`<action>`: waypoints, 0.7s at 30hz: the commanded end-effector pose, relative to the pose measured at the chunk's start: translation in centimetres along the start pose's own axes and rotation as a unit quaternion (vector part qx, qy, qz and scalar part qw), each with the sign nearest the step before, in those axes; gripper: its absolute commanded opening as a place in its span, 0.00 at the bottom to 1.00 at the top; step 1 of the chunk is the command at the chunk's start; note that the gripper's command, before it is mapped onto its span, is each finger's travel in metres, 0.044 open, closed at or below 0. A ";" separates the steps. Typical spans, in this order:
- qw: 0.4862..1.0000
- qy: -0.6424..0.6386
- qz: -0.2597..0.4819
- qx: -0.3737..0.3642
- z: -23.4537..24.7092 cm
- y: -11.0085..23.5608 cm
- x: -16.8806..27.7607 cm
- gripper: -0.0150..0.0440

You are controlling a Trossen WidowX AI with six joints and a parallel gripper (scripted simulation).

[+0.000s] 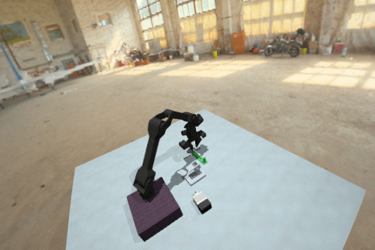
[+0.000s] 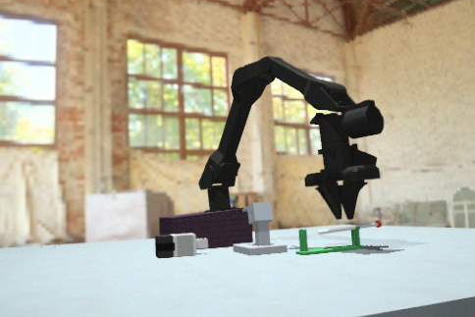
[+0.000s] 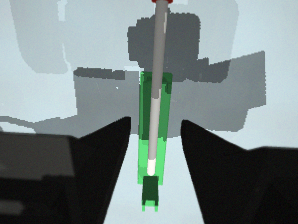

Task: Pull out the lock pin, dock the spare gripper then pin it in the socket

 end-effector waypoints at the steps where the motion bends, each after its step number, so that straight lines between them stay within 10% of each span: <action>1: 1.000 0.002 0.003 -0.001 0.1 -0.7 0.1 0.56; 21: 1.000 0.002 0.003 -0.001 0.2 -3.9 0.4 0.56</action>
Point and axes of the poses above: the point midway between the two fingers, 35 mm back from their tips, its own y axis back along the fingers, its own z axis across the jaws, x = y × z, the point moved 4 cm from there along y, back along the fingers, and after that the axes turned 12 degrees about y, right-handed, at the moved point
